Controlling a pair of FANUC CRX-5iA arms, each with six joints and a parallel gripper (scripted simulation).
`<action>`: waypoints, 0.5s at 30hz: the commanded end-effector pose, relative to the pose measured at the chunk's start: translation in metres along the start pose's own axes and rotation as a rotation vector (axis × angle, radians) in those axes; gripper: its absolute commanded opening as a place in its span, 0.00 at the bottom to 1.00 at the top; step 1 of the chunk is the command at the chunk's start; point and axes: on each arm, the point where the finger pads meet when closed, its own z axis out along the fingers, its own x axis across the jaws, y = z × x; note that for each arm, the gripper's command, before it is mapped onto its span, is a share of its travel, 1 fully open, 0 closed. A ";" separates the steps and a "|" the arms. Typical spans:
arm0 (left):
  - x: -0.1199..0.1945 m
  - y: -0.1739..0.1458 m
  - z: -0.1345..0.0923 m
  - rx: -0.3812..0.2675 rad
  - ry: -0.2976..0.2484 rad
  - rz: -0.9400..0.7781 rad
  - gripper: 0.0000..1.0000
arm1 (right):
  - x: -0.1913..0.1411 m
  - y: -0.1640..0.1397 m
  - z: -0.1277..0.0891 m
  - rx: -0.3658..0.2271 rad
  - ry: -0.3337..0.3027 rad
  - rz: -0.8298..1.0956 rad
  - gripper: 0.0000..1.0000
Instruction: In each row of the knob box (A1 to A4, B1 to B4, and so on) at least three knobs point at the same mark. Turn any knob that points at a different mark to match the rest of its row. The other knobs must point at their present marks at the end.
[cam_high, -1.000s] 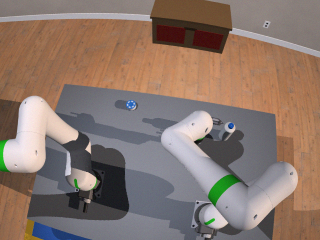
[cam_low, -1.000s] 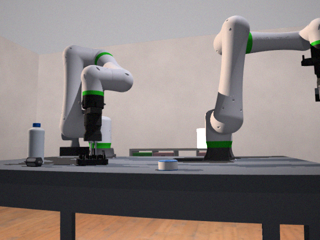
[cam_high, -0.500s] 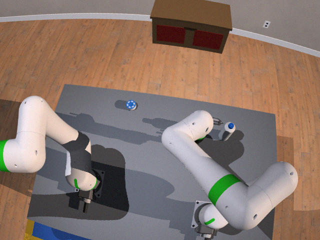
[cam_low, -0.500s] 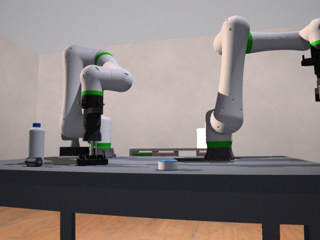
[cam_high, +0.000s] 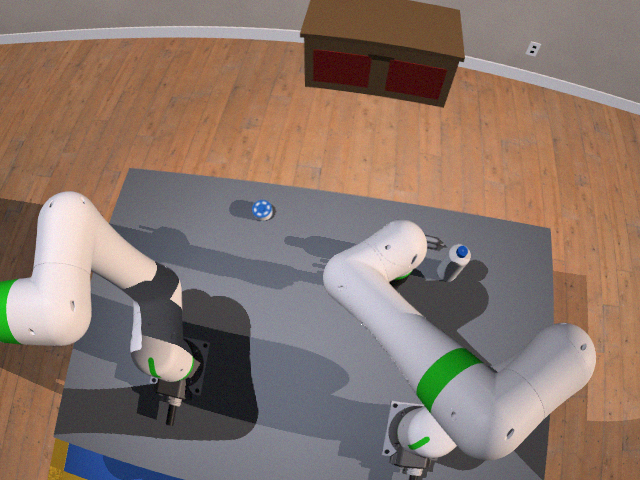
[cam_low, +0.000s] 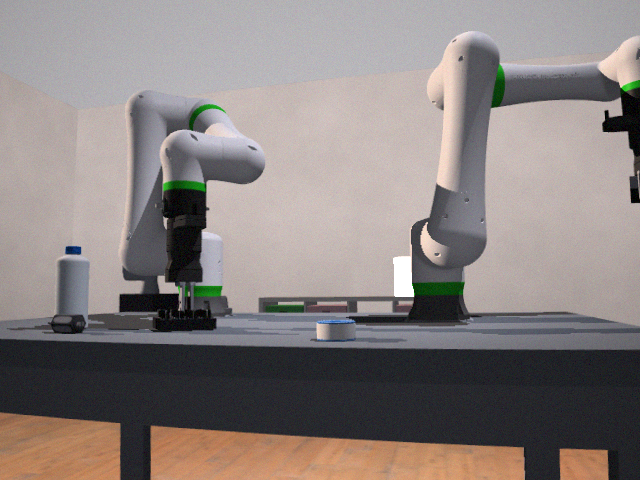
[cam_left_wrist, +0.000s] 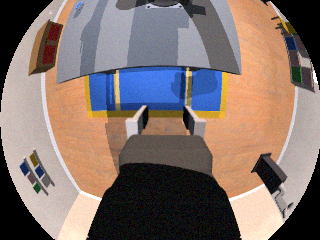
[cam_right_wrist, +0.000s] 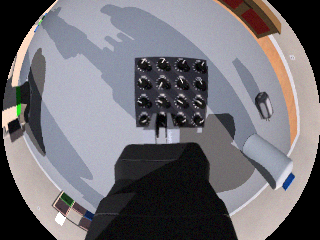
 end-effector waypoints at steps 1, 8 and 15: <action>0.000 0.000 -0.001 -0.002 0.000 0.000 1.00 | 0.000 -0.001 -0.001 0.001 0.001 0.000 0.30; 0.000 0.000 -0.001 -0.002 0.000 0.000 1.00 | 0.000 -0.001 -0.001 0.001 0.001 0.000 0.46; 0.000 0.000 -0.001 -0.002 0.000 0.000 1.00 | 0.000 -0.001 -0.001 0.001 0.001 0.000 0.46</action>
